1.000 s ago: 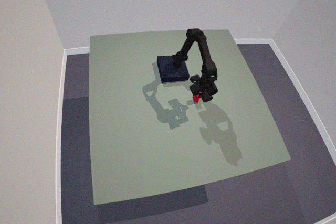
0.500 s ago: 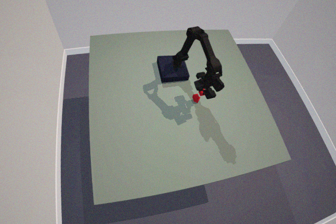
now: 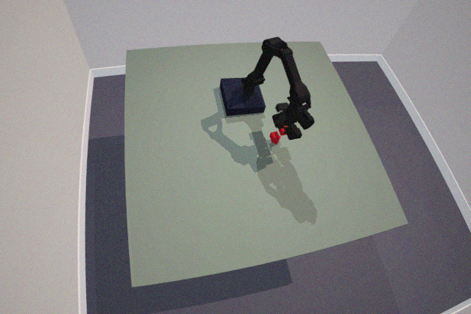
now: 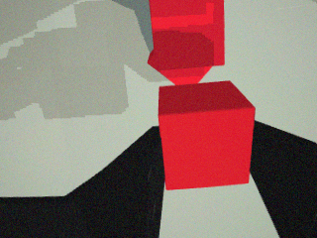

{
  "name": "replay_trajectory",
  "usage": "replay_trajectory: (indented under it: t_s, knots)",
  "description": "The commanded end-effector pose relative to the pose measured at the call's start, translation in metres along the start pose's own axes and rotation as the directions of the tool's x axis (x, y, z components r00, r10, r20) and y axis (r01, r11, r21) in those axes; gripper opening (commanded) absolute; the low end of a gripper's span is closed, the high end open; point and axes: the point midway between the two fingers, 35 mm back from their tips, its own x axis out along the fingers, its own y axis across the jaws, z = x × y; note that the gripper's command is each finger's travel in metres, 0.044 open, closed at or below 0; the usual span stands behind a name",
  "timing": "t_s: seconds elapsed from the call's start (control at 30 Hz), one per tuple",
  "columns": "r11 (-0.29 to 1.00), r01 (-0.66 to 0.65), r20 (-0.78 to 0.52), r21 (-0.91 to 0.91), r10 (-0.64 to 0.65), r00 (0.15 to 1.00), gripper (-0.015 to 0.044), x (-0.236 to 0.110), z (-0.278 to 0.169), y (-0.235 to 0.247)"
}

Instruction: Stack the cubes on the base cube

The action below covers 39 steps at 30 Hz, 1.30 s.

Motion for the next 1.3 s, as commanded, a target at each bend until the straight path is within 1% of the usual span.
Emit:
replay_trajectory:
  t_s: [0.0, 0.43, 0.83, 1.27]
  knots:
    - [1.0, 0.003, 0.004, 0.006, -0.003, 1.0, 0.0105, 0.009, 0.001, -0.002]
    - [1.0, 0.003, 0.004, 0.006, -0.003, 1.0, 0.0105, 0.009, 0.001, -0.002]
    - [1.0, 0.003, 0.004, 0.004, -0.003, 1.0, 0.0105, 0.038, 0.001, 0.0]
    - [1.0, 0.003, 0.004, 0.003, -0.003, 1.0, 0.0105, 0.038, 0.001, 0.0]
